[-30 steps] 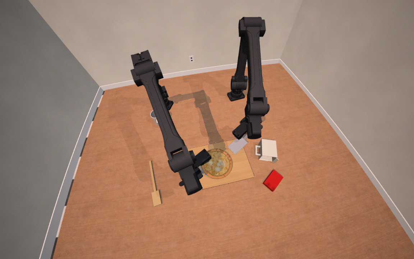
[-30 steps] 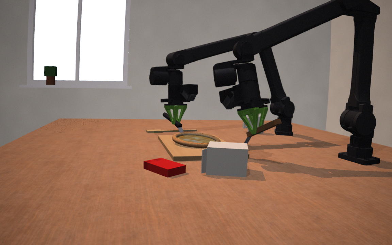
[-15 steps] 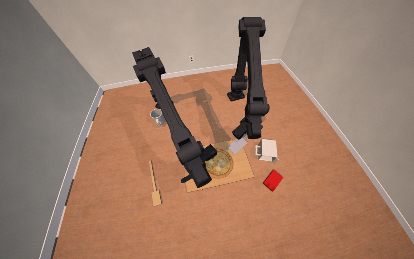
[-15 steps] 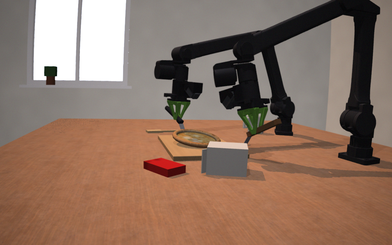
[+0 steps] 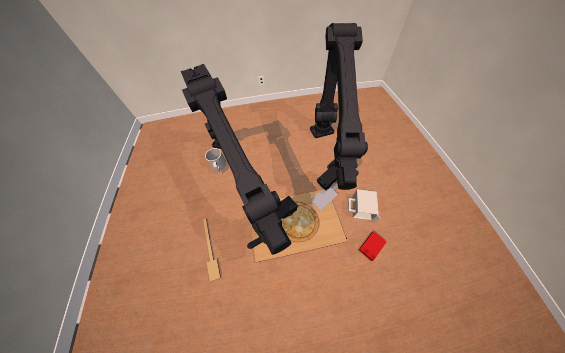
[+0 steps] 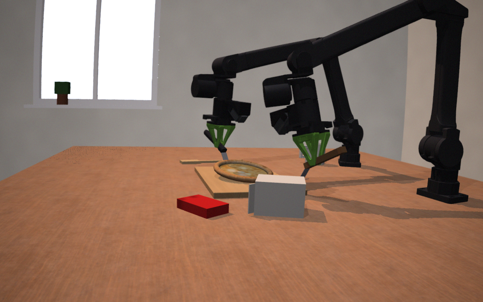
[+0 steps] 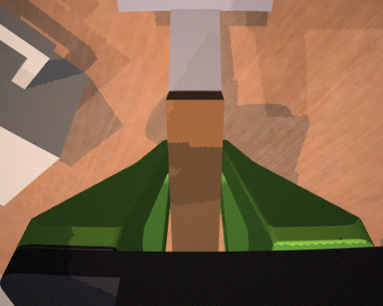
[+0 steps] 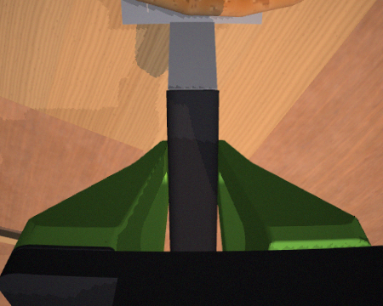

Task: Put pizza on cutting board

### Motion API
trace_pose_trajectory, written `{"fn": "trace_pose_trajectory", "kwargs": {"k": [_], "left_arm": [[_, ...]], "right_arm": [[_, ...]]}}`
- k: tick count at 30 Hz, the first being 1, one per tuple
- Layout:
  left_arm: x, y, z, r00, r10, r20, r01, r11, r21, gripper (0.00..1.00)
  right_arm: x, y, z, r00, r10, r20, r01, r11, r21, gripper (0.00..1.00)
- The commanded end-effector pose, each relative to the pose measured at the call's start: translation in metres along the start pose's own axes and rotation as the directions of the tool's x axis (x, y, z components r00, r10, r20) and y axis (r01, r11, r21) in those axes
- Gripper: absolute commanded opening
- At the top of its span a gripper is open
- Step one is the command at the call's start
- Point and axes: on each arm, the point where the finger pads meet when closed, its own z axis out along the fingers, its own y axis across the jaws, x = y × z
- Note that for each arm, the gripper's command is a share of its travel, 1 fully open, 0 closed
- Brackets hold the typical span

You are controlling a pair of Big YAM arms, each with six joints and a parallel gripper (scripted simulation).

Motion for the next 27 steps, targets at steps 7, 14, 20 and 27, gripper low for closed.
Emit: {"fn": "trace_pose_trajectory", "kwargs": {"k": [7, 14, 20, 27], "left_arm": [[-0.009, 0.028, -0.027, 0.998, -0.021, 0.053, 0.025, 0.998, -0.06, 0.06], [-0.009, 0.028, -0.027, 0.998, -0.021, 0.053, 0.025, 0.998, -0.06, 0.06], [-0.009, 0.028, -0.027, 0.998, -0.021, 0.053, 0.025, 0.998, -0.06, 0.06], [-0.009, 0.028, -0.027, 0.998, -0.022, 0.053, 0.025, 0.998, -0.06, 0.06]], "right_arm": [[0.027, -0.021, -0.035, 1.0, 0.012, -0.006, -0.012, 0.997, 0.073, 0.06], [0.034, -0.02, -0.03, 1.0, 0.008, -0.005, -0.008, 0.998, 0.066, 0.06], [0.047, -0.02, -0.035, 1.0, 0.023, -0.008, -0.022, 0.997, 0.081, 0.06], [0.052, -0.022, -0.031, 1.0, 0.009, -0.009, -0.008, 0.997, 0.075, 0.06]]}}
